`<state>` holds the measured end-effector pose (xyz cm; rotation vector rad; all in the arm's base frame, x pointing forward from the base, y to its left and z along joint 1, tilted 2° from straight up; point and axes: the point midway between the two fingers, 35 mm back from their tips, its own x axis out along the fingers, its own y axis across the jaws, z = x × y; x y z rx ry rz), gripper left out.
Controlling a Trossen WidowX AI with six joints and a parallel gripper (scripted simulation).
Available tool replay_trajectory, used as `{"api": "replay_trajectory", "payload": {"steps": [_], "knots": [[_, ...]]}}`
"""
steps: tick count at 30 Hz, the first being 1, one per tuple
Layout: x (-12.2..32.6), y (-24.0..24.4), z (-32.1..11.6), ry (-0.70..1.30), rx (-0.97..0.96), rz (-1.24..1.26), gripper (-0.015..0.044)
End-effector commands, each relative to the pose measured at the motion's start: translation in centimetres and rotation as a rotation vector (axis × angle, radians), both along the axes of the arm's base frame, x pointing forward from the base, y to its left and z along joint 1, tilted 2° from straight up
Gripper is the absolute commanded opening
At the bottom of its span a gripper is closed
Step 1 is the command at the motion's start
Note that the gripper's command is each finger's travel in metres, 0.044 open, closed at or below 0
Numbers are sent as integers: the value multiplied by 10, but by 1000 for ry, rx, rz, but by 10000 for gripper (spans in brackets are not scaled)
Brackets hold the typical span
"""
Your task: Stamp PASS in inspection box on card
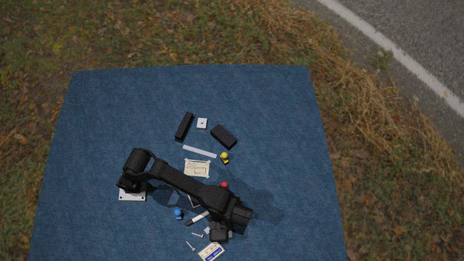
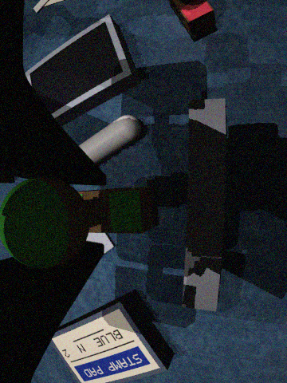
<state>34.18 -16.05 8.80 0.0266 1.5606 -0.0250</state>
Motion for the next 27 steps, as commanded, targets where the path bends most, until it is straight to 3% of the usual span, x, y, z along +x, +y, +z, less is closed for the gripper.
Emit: {"api": "replay_trajectory", "payload": {"steps": [1,27], "knots": [[0,-1,3,1,-5,-5,0],[-1,0,16,1,-8,-5,0]]}}
